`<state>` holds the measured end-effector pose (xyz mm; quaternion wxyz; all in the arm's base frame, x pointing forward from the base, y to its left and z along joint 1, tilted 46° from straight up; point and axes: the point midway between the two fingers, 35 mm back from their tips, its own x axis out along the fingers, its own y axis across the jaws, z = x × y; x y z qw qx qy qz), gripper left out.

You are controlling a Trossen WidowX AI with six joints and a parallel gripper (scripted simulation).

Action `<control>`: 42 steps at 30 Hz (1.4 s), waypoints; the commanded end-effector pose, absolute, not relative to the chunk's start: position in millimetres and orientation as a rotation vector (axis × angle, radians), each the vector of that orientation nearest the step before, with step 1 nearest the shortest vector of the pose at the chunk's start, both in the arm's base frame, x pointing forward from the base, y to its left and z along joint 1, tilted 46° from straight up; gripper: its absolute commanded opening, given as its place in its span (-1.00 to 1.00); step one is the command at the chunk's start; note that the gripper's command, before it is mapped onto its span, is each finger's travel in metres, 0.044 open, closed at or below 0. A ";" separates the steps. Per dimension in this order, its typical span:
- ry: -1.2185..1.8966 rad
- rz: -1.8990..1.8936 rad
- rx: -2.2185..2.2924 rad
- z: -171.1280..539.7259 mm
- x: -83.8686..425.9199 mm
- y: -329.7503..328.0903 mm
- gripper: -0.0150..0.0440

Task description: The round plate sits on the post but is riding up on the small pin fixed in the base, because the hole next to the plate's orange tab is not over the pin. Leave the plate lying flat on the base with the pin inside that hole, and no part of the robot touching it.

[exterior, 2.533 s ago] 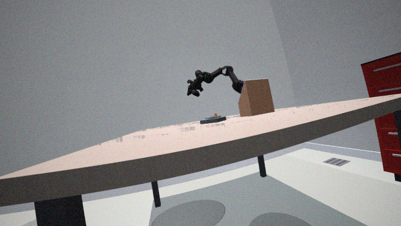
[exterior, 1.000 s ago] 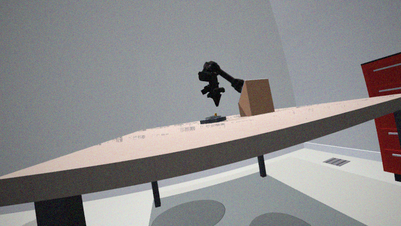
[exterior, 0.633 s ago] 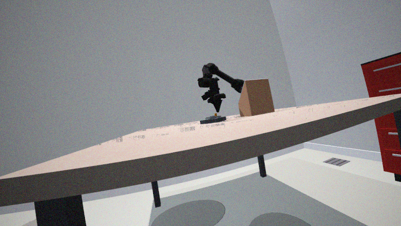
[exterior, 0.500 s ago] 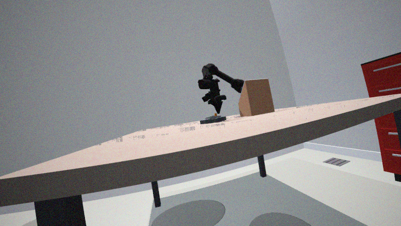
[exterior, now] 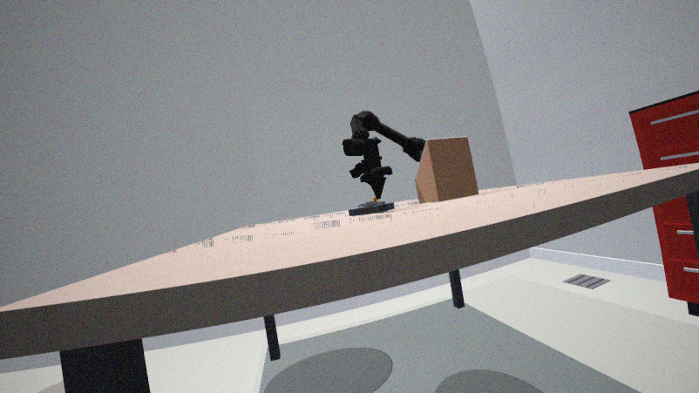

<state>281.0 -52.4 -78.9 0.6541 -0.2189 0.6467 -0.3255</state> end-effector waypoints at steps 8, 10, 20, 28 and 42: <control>1.466 -0.738 -0.502 -79.4 296.0 -52.9 -0.49; 1.466 -0.738 -0.502 -79.2 298.3 -53.1 -0.49; 1.465 -0.738 -0.502 -76.3 310.1 -55.7 -0.49; 1.465 -0.738 -0.502 -73.5 317.3 -58.7 -0.49; 1.464 -0.738 -0.501 -67.8 325.0 -60.7 -0.49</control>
